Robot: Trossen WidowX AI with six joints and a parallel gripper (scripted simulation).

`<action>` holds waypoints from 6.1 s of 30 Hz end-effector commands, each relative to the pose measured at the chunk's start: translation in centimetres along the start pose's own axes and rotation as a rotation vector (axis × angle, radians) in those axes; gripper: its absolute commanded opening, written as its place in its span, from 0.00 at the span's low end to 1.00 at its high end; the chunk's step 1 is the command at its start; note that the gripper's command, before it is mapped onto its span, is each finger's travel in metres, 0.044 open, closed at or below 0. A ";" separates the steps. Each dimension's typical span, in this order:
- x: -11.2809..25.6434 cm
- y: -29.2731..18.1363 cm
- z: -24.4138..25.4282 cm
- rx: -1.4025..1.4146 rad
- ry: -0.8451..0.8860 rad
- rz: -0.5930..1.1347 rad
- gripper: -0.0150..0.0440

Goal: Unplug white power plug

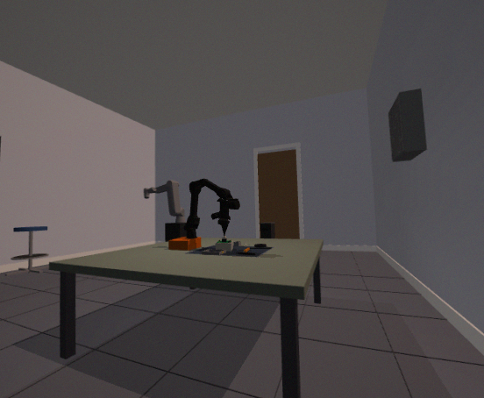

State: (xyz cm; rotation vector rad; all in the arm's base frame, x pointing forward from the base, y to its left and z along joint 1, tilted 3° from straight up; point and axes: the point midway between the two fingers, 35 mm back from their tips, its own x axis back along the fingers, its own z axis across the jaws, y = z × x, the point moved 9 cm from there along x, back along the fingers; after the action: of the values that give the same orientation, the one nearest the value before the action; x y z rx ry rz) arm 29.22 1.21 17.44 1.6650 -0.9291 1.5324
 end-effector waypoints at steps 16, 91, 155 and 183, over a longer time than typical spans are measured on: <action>1.0 0.2 -2.6 -0.012 0.172 0.017 0.25; 1.0 0.2 -1.8 -0.011 0.124 0.016 0.68; 0.9 0.3 0.6 -0.010 -0.007 0.017 0.25; 1.6 0.3 0.1 -0.011 0.016 0.017 0.25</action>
State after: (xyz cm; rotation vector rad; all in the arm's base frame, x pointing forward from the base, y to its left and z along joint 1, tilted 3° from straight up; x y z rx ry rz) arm 28.65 2.07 18.09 1.5937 -0.8966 1.5767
